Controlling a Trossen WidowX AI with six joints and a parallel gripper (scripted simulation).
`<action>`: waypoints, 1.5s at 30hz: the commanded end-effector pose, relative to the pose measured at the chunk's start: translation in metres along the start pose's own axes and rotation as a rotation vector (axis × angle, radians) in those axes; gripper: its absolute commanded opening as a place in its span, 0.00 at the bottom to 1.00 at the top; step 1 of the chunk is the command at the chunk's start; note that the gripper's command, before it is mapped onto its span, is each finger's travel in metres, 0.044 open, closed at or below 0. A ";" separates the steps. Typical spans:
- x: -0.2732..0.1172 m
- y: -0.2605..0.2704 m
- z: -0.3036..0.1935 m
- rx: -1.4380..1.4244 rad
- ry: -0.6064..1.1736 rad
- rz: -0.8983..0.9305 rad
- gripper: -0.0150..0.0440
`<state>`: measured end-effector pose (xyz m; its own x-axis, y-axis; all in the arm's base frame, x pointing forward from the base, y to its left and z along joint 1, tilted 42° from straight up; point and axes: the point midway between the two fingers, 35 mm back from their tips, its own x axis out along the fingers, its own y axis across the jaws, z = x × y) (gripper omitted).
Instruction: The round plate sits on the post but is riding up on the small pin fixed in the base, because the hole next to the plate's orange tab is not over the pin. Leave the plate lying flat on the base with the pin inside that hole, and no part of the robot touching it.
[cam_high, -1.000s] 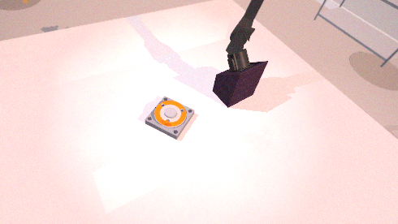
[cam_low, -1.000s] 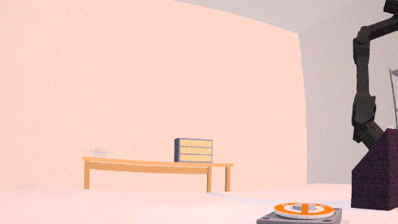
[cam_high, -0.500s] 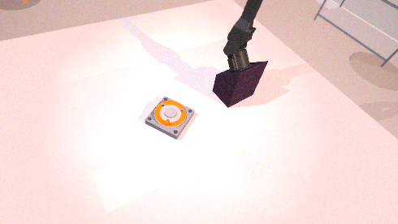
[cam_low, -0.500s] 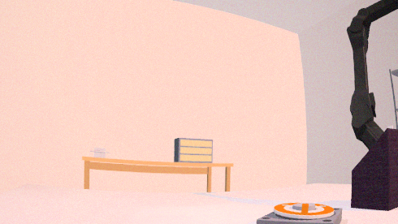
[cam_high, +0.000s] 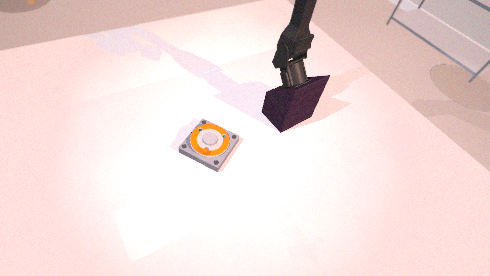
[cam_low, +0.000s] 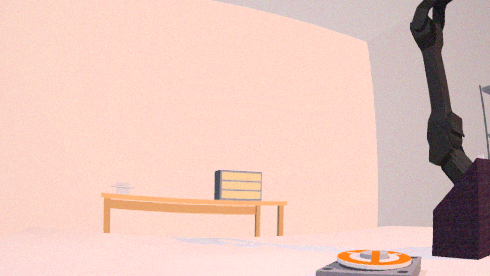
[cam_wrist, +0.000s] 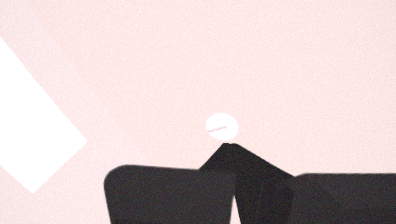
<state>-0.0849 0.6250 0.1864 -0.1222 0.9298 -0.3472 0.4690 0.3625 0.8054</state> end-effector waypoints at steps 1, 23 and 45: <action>-0.008 0.006 0.075 -0.078 -0.176 -0.030 0.25; -0.218 -0.055 0.424 -0.391 -0.925 -0.724 0.25; -0.540 -0.216 0.467 -0.179 -0.646 -1.820 0.25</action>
<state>0.2992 0.0377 -0.0292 0.0810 -0.6126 -0.7862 0.1512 0.7872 -0.5979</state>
